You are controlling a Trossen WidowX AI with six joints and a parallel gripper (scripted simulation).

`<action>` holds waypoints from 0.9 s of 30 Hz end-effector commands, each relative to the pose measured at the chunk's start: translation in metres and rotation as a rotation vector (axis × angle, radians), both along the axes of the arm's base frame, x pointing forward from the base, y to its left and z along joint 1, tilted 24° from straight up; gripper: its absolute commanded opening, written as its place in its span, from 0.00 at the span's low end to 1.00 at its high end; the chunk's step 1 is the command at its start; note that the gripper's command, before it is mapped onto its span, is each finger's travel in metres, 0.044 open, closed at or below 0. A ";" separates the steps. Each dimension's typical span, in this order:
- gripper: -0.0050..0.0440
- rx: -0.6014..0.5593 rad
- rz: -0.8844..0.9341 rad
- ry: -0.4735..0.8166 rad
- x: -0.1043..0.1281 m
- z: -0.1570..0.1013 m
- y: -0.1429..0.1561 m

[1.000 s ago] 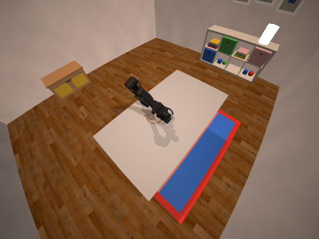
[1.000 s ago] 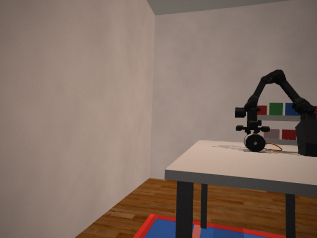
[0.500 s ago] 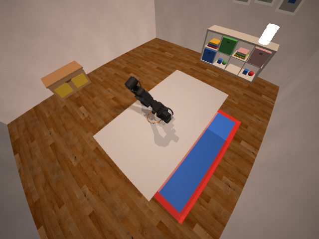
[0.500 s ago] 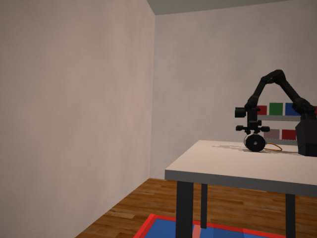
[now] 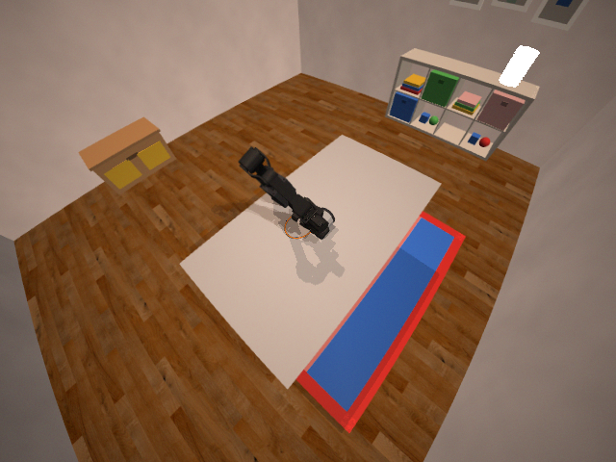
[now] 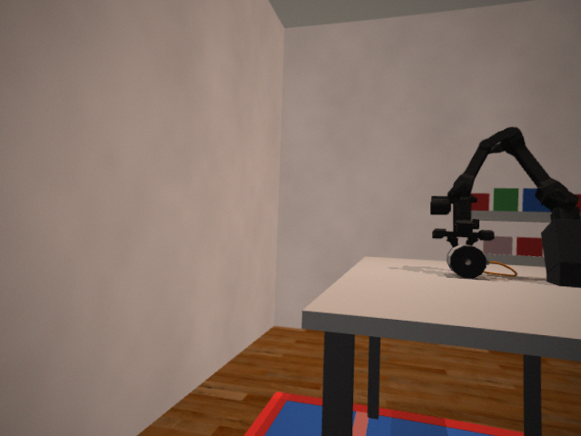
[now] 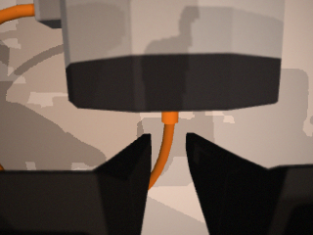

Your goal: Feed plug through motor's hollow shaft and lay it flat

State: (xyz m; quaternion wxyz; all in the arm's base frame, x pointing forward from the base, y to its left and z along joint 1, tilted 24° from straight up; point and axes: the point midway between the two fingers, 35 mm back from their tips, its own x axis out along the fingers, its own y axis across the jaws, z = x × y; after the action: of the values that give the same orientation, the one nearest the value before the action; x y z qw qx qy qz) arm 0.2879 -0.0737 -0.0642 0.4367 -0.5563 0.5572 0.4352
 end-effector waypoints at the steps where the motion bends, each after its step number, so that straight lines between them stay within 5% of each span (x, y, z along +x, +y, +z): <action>1: 0.31 0.006 0.003 -0.001 0.000 -0.003 0.000; 10: 0.31 0.006 0.003 -0.001 0.000 -0.006 0.001; 27: 0.10 0.001 -0.001 -0.004 0.000 -0.004 0.000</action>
State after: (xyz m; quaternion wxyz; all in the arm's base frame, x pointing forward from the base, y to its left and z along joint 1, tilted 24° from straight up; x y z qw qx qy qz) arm 0.2883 -0.0737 -0.0686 0.4384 -0.5570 0.5561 0.4339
